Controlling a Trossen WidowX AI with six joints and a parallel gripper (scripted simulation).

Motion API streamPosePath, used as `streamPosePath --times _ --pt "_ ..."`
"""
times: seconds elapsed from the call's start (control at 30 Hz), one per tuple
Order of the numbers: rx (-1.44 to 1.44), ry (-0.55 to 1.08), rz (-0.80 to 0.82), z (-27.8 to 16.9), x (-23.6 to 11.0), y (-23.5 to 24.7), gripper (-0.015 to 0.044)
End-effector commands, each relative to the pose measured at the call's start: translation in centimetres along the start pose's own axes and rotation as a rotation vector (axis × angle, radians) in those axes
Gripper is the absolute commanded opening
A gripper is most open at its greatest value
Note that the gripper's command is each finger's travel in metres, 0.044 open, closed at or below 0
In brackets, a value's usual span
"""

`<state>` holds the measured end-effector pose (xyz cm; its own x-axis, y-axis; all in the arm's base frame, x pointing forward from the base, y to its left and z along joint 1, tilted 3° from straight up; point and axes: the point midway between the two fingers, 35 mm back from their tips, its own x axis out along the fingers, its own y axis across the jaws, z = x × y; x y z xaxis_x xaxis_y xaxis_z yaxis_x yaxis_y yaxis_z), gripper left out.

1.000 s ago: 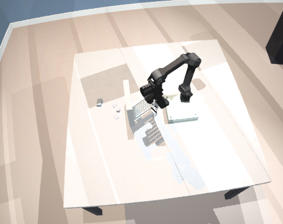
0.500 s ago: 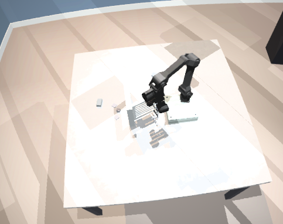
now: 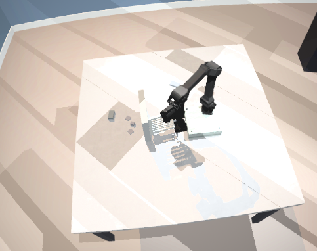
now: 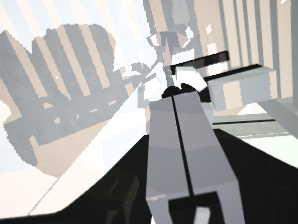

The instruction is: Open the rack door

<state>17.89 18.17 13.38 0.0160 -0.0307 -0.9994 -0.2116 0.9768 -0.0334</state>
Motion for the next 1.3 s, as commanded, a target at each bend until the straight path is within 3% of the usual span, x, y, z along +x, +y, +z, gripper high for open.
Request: streamPosePath --times 0.0,0.67,1.0,1.27 --pt "0.063 0.001 0.002 0.3 0.0 0.7 0.0025" --pt "0.165 0.001 0.003 0.6 0.0 2.4 0.0025" --pt "0.165 0.001 0.003 0.6 0.0 2.4 0.0288" --pt "0.165 0.001 0.003 0.7 -0.6 2.5 0.0298"
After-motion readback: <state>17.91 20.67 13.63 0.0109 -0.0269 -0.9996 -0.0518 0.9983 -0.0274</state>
